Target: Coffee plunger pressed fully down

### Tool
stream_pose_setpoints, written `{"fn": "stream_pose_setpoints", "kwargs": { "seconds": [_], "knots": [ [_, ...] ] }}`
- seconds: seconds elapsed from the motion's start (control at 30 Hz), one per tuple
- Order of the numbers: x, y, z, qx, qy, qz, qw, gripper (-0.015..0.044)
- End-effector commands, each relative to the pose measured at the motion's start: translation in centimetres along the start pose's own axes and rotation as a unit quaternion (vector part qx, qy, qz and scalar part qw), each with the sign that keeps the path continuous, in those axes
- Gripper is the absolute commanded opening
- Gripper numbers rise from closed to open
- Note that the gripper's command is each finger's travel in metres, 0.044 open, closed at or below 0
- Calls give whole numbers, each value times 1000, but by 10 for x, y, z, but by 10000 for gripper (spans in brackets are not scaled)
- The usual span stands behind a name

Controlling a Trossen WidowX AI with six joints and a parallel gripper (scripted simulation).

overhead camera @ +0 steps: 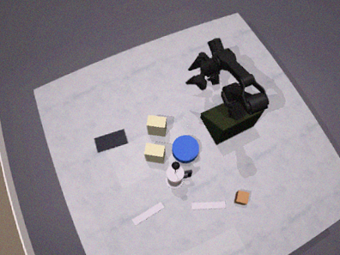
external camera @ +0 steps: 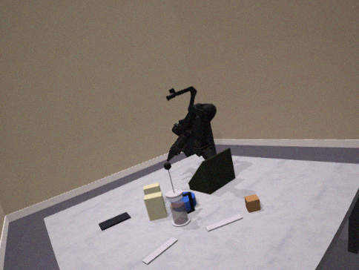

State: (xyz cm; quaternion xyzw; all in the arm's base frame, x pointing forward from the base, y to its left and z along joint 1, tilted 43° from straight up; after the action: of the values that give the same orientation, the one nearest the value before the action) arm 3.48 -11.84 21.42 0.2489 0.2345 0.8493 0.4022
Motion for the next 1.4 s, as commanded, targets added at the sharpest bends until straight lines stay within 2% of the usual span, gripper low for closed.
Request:
{"fn": "stream_pose_setpoints", "kwargs": {
  "seconds": [0.0,0.13,0.37,0.53,0.67,0.8,1.0,1.2,1.37],
  "knots": [
    [-1,0,0,4,0,2,1000,426],
    [-8,0,4,59,0,30,998,440],
    [-36,-7,20,246,17,113,963,440],
    [-58,-21,35,387,45,166,906,440],
    [-75,-38,51,501,76,199,839,440],
    [-87,-63,68,602,116,222,758,440],
    [-97,-112,95,740,189,233,602,440],
    [-91,-169,123,850,252,206,415,440],
    [-69,-221,140,912,294,159,238,440]
  ]
}}
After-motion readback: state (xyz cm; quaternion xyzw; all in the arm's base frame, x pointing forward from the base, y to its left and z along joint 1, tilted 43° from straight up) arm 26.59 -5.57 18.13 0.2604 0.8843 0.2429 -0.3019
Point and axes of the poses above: the point midway between the two fingers, 35 mm back from their tips, its own x axis back along the fingers, its own y axis across the jaws, z = x × y, the point moved 6 cm from there along x, back along the fingers, and after that the axes turned 12 degrees about x, right-handed, at the moved point
